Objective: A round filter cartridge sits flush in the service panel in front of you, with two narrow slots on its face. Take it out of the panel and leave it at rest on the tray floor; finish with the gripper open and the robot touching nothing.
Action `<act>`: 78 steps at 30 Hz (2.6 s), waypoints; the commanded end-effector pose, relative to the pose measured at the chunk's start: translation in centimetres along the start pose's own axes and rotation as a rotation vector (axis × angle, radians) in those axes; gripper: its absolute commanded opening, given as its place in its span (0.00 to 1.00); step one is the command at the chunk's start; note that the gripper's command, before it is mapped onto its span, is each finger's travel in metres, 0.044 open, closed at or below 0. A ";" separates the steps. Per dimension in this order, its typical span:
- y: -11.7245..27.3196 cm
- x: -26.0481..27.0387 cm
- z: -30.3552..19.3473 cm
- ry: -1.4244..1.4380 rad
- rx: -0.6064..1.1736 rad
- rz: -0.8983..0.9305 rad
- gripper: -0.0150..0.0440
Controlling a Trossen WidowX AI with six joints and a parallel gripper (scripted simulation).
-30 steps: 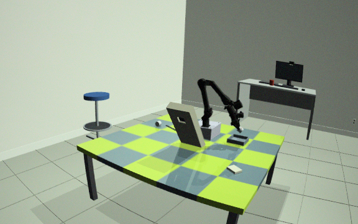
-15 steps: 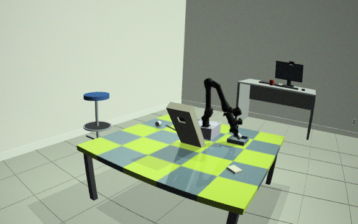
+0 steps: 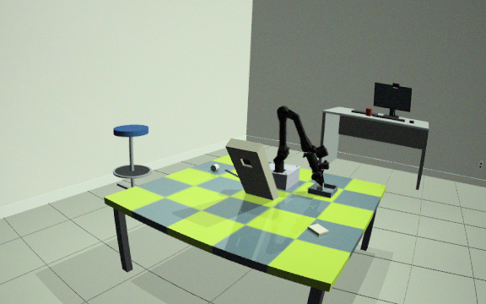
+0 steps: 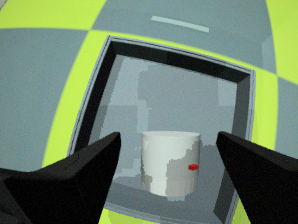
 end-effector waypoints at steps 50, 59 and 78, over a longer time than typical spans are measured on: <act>5.1 -0.8 3.1 0.005 -0.003 0.002 1.00; 5.1 -0.8 3.1 0.005 -0.003 0.002 1.00; 5.1 -0.8 3.1 0.005 -0.003 0.002 1.00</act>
Point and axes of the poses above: the point midway between the two fingers, 35 mm back from their tips, its own y axis back along the fingers, its own x axis across the jaws, z = x × y, the point moved 2 cm from there along y, back along the fingers, and after that the axes turned 15 degrees about y, right-handed, at the moved point
